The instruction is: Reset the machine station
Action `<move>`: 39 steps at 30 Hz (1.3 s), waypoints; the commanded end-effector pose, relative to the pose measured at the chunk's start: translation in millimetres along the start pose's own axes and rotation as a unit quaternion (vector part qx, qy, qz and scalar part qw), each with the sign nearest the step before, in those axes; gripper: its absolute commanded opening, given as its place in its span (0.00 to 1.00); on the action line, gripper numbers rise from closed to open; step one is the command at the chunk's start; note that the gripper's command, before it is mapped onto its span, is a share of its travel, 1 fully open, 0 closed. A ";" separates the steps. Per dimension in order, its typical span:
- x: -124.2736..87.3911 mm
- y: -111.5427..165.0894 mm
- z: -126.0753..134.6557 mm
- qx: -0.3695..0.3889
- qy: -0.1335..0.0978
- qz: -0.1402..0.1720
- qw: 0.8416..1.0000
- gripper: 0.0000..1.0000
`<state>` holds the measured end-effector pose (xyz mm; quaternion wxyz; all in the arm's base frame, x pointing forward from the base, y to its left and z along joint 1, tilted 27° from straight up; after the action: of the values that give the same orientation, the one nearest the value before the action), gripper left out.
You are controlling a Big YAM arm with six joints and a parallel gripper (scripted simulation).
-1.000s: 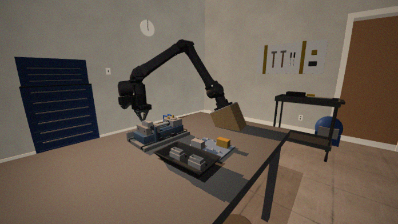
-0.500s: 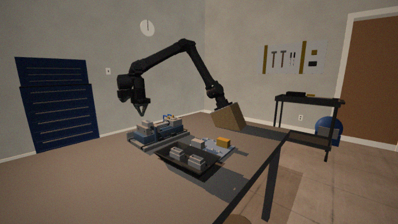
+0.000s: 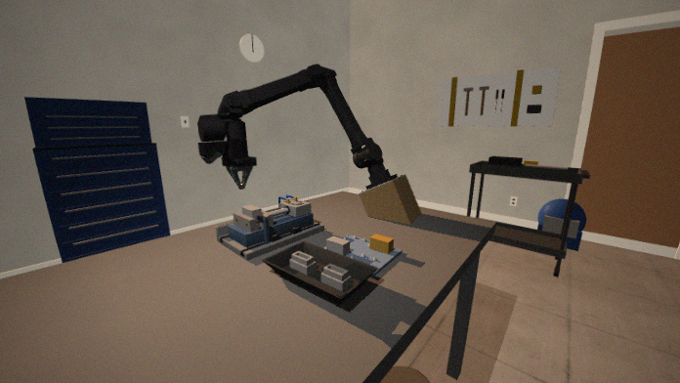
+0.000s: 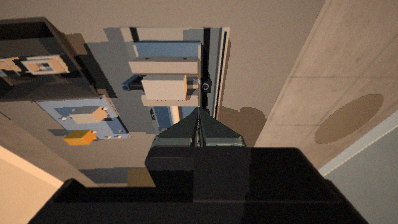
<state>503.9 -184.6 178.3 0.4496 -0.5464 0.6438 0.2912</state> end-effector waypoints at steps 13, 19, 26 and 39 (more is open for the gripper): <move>-36.6 -17.1 2.1 0.004 -0.001 -0.033 0.999 0.00; -30.6 -15.3 4.9 0.000 -0.001 -0.027 1.000 0.00; -28.5 -14.6 5.9 -0.001 -0.001 -0.025 1.000 0.00; -27.1 -14.2 6.6 -0.002 -0.001 -0.024 1.000 0.00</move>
<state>503.9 -182.2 187.3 0.4520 -0.5471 0.6431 0.2879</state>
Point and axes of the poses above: the point where the finger pads meet when closed, its own x axis out along the fingers, its own z axis across the jaws, y = z × x, the point moved 2 cm from there along -x, back along the fingers, and after that the axes turned 8 degrees about x, right-handed, at the moved point
